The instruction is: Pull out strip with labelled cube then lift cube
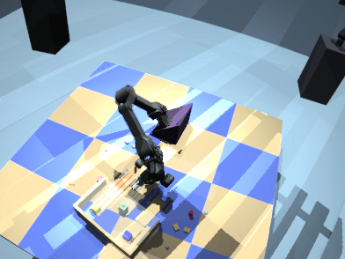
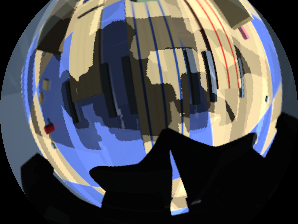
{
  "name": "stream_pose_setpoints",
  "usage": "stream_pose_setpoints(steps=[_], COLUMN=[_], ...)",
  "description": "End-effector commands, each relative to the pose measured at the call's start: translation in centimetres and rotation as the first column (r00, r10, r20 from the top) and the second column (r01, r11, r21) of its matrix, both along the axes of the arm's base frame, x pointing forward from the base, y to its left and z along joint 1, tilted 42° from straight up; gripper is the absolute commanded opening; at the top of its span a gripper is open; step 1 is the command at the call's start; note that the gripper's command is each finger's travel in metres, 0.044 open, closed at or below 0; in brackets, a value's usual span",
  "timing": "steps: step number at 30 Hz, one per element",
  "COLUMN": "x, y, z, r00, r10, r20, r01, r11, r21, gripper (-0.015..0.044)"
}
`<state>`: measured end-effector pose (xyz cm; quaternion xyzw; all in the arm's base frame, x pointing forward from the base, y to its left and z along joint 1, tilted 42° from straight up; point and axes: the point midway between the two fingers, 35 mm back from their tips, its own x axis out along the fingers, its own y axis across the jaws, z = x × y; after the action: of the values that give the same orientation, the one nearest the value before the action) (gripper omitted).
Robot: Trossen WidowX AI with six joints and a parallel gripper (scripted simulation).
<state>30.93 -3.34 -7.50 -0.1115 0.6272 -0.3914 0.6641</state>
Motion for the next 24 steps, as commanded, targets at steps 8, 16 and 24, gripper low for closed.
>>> stream_pose_setpoints(steps=[8,16,24], x=[-2.5,-3.7,-4.8], y=[0.5,1.0,1.4], z=[-0.9,-1.1,-1.3], r00=[1.000,0.999,0.999], r10=[-0.013,-0.013,-0.013], r20=[-0.028,-0.029,-0.030], r01=[0.013,0.013,0.013], r11=[1.000,1.000,1.000], r21=[0.009,0.010,0.010], gripper=[0.0000,0.0000,0.0000])
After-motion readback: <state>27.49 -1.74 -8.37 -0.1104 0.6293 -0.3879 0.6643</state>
